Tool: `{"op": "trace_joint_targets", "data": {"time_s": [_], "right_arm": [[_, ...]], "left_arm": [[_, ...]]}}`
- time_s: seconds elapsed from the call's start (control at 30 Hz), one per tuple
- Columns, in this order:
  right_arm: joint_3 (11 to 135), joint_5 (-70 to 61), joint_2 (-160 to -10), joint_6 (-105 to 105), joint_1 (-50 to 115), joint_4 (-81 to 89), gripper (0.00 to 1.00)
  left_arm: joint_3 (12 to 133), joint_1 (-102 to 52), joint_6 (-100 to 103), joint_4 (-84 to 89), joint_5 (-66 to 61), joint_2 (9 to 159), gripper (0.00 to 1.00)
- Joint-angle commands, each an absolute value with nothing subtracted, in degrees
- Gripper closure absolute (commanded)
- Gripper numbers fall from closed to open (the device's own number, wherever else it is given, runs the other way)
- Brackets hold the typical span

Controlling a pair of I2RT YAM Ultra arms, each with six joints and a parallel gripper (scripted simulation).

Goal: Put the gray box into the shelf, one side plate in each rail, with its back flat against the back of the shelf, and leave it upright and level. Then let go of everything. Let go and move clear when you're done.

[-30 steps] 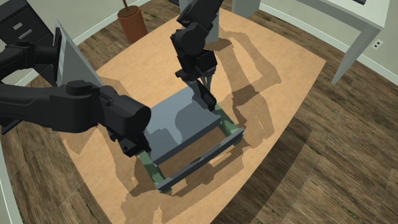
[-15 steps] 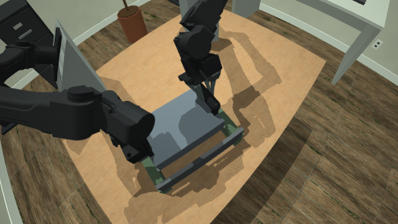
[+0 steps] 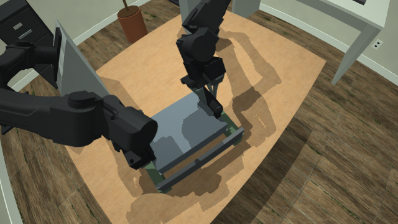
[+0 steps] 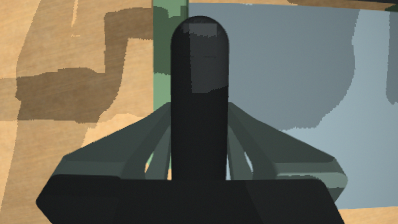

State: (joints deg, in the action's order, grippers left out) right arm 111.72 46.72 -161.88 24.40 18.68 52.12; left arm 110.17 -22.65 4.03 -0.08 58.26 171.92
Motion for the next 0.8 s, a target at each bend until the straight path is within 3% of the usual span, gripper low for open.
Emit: {"op": "trace_joint_targets", "data": {"time_s": [0.0,0.77], "right_arm": [[115.8,46.0,-158.8,24.6,21.9,53.1,0.86],[126.8,46.7,-165.4,23.6,21.3,58.5,0.86]], "left_arm": [[113.8,-25.4,2.3,0.5,60.1,169.1,0.86],[121.8,-24.5,0.6,4.0,59.2,173.9,0.86]]}}
